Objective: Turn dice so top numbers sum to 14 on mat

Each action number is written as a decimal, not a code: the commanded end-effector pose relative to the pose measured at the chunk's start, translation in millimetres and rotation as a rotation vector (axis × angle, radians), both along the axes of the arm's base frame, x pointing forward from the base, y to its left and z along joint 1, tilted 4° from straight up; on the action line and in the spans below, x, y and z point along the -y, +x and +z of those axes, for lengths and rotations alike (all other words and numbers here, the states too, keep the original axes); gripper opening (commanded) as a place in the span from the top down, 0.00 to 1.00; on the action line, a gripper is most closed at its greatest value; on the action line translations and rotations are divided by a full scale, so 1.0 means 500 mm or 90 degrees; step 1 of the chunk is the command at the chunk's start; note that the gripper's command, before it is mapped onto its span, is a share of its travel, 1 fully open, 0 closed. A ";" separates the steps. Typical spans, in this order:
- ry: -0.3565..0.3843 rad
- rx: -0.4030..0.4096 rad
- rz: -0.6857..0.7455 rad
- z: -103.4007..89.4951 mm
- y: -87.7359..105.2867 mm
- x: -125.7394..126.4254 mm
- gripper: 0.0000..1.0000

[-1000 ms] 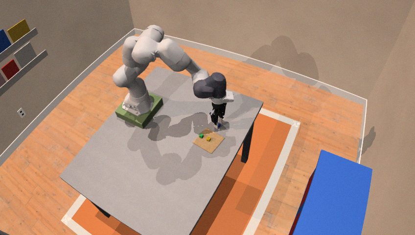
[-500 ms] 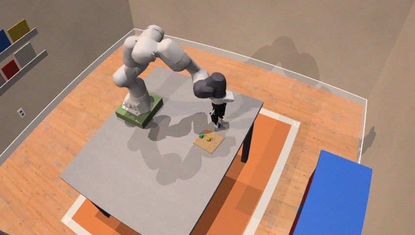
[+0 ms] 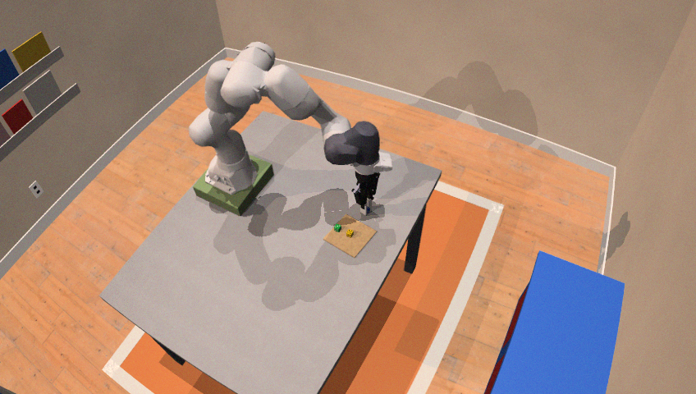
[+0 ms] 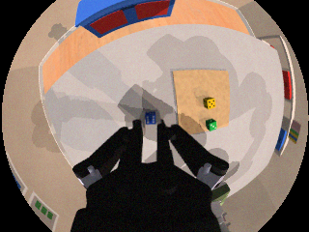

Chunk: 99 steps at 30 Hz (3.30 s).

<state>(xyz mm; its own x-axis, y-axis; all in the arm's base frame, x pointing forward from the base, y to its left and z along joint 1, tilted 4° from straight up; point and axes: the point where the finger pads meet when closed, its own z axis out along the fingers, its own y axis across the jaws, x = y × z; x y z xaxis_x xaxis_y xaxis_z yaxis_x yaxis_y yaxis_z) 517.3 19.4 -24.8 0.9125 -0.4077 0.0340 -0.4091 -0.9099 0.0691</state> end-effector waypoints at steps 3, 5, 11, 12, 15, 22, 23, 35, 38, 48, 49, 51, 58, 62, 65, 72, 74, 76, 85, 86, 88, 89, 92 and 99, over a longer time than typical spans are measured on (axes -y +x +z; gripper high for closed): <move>0.000 0.002 -0.001 0.000 0.003 0.000 0.91; 0.000 0.002 -0.001 0.000 0.003 0.000 0.91; 0.000 0.002 -0.001 0.000 0.003 0.000 0.91; 0.000 0.002 -0.001 0.000 0.003 0.000 0.91; 0.000 0.002 -0.001 0.000 0.003 0.000 0.91; 0.000 0.002 -0.001 0.001 0.003 0.000 0.91; 0.000 0.002 -0.001 0.003 0.003 0.000 0.91; 0.000 0.002 -0.001 0.140 0.002 -0.011 0.91; 0.000 0.002 -0.001 0.153 0.002 -0.012 0.91; 0.000 0.002 -0.001 0.199 0.002 -0.015 0.91; 0.000 0.002 -0.001 0.199 0.002 -0.015 0.91; 0.000 0.002 -0.001 0.199 0.002 -0.015 0.91; 0.000 -0.003 0.053 0.211 0.029 0.088 0.91; 0.000 -0.006 0.104 0.222 0.046 0.189 0.91; 0.000 -0.006 0.104 0.222 0.046 0.189 0.91; -0.001 -0.008 0.126 0.227 0.049 0.233 0.91; -0.001 -0.009 0.136 0.229 0.051 0.255 0.91; -0.001 -0.009 0.136 0.229 0.051 0.255 0.91; -0.001 -0.009 0.136 0.229 0.051 0.255 0.91; -0.001 -0.009 0.136 0.228 0.051 0.255 0.91; -0.001 -0.009 0.136 0.227 0.051 0.255 0.91; -0.001 -0.009 0.136 0.227 0.051 0.255 0.91; -0.001 -0.009 0.136 0.218 0.051 0.256 0.91; -0.001 -0.009 0.136 0.168 0.052 0.260 0.91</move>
<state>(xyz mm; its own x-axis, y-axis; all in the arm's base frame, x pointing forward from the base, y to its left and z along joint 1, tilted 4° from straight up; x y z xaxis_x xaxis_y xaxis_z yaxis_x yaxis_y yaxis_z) 541.0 -108.8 69.5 0.9778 -0.2092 0.0136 -0.2096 -0.9750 0.0733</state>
